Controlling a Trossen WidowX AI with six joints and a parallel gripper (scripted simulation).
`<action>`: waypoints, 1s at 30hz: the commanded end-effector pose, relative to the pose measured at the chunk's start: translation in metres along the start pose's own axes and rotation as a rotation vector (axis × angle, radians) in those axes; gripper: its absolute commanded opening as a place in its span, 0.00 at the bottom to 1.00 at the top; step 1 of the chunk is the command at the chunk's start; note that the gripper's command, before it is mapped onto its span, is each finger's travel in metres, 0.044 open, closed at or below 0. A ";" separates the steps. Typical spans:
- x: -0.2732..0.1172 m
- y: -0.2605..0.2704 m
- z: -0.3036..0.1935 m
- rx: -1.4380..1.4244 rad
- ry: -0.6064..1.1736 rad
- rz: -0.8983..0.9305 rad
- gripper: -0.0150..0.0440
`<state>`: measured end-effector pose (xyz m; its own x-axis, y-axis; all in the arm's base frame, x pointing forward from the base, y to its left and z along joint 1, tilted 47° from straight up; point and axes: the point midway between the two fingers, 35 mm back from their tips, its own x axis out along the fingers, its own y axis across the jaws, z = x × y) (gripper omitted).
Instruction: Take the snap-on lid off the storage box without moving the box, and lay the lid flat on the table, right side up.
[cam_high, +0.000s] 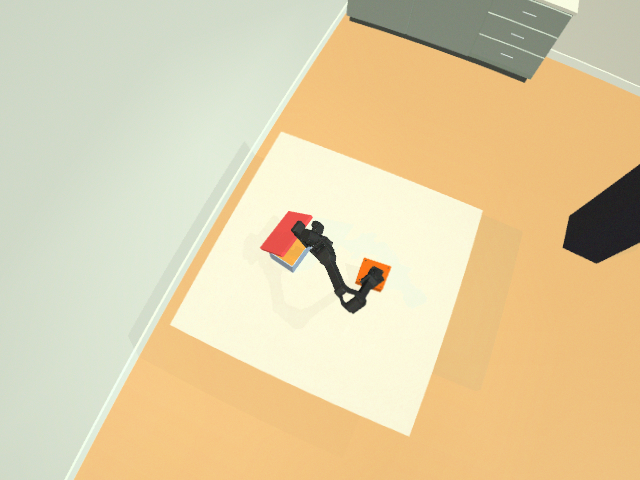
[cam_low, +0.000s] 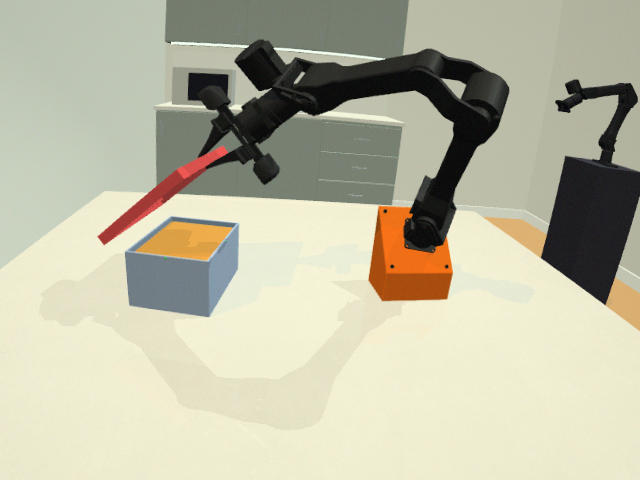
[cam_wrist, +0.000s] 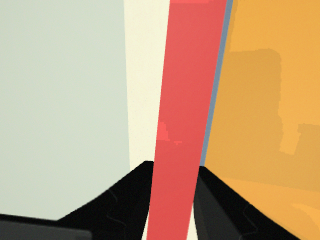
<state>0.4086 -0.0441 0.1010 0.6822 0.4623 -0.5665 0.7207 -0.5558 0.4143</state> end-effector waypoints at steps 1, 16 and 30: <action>-0.001 -0.002 0.013 0.002 -0.005 0.006 0.25; -0.004 -0.005 0.043 0.001 -0.006 0.006 0.25; -0.007 -0.007 0.071 0.000 -0.007 0.006 0.25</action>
<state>0.3920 -0.0837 0.0560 0.6784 0.4600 -0.5728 0.7229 -0.5572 0.4087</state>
